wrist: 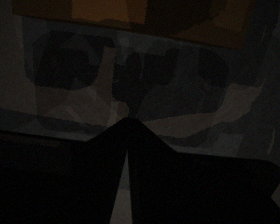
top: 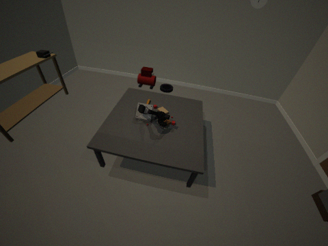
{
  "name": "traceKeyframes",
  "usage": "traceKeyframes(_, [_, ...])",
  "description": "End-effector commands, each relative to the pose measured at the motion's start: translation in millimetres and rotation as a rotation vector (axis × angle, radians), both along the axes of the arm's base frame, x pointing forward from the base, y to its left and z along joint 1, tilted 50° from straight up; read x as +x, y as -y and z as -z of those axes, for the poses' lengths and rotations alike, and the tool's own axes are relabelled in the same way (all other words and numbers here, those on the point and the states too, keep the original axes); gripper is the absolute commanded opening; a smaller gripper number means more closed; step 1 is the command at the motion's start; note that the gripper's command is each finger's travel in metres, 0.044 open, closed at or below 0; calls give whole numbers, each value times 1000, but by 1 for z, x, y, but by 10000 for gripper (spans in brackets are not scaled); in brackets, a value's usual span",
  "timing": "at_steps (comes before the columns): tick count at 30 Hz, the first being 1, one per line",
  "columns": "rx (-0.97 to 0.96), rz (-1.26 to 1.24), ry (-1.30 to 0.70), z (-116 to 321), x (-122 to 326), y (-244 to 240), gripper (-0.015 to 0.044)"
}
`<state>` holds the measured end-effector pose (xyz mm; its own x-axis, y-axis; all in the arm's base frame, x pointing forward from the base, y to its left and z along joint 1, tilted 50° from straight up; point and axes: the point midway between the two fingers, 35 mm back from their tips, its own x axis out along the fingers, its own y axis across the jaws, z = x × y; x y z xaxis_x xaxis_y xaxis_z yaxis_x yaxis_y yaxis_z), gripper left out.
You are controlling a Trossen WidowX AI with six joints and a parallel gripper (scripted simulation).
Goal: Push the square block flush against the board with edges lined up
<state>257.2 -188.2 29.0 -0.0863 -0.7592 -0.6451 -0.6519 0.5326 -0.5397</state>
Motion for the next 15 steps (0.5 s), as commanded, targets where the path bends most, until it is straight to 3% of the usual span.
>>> traceKeyframes(1, [2,0,1,-5,2,-7,0])
traceKeyframes(6, [3,-2,-2,-35,5,-42,0])
traceKeyframes(15, [3,-4,-3,-17,20,-55,0])
